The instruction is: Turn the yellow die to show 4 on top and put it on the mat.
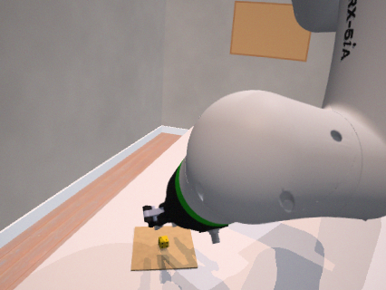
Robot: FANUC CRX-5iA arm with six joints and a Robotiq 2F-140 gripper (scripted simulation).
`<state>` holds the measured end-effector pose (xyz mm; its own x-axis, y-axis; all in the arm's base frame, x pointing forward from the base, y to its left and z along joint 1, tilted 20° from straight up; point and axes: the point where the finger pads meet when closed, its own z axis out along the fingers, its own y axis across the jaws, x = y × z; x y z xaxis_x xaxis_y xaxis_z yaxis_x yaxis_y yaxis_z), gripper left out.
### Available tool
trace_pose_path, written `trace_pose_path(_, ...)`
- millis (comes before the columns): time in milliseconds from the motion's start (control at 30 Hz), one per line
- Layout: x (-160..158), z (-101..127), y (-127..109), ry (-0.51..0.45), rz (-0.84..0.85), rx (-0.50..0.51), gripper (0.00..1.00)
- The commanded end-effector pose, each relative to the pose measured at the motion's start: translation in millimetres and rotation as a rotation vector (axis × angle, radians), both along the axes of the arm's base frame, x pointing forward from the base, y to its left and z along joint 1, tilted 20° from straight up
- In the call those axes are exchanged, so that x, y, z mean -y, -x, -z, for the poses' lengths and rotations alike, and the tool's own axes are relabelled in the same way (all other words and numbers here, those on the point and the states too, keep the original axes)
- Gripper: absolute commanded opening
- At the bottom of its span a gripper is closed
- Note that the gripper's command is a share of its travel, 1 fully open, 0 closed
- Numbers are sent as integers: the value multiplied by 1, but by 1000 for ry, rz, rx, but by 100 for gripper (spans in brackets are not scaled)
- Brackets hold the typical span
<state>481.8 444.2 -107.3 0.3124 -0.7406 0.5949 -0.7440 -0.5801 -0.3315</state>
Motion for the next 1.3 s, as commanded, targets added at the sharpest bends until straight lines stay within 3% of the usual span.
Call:
trace_pose_path(0, -2, 5, -1, 0, 0, 0, 29)
trace_pose_path(700, -12, 39, -8, 0, 0, 0, 29)
trace_pose_path(1267, -16, 52, -11, 0, 0, 0, 29)
